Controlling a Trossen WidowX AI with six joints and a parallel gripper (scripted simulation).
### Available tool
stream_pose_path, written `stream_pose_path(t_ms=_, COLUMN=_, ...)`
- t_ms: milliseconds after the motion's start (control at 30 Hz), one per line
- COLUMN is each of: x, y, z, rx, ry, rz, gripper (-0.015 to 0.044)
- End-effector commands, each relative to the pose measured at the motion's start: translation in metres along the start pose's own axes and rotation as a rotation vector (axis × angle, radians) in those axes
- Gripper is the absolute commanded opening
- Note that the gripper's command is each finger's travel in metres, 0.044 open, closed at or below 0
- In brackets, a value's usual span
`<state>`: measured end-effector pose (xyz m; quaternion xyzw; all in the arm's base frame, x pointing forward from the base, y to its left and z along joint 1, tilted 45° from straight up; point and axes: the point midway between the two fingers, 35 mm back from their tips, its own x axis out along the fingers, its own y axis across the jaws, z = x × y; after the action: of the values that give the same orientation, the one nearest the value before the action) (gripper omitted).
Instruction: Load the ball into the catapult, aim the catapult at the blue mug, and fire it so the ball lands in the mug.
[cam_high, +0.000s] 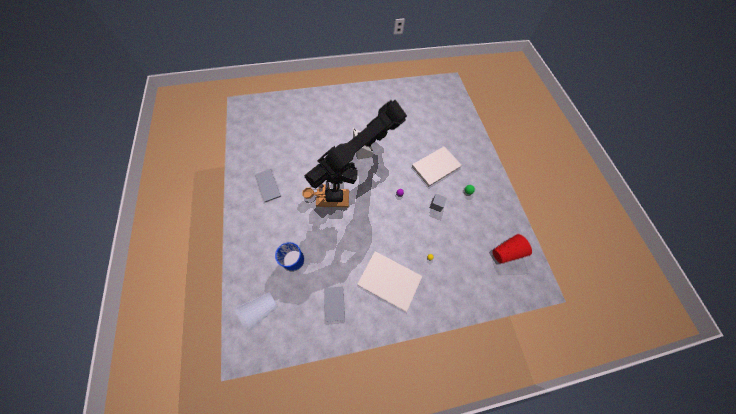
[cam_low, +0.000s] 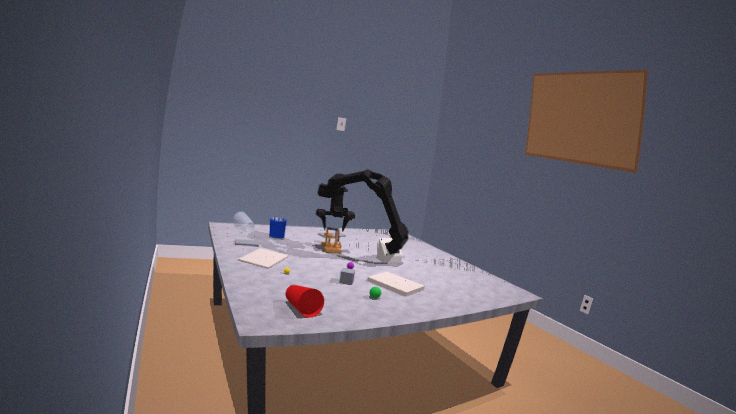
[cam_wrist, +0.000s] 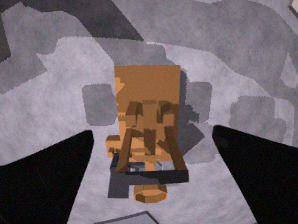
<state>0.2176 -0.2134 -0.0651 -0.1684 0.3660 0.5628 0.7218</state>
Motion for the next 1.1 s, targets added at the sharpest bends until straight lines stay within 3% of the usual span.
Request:
stream_pose_path(t_ms=0, x=-0.032, y=0.003, z=0.001, rx=-0.006, ry=0.010, rz=-0.008, gripper=0.0440)
stream_pose_path(t_ms=300, x=-0.024, y=0.003, z=0.003, rx=0.000, ry=0.011, rz=-0.016, gripper=0.0440)
stream_pose_path(t_ms=467, x=0.020, y=0.002, z=0.003, rx=0.000, ry=0.009, rz=-0.017, gripper=0.0440)
stream_pose_path(t_ms=1067, x=0.042, y=0.001, z=0.002, rx=-0.001, ry=0.009, rz=-0.017, gripper=0.0440)
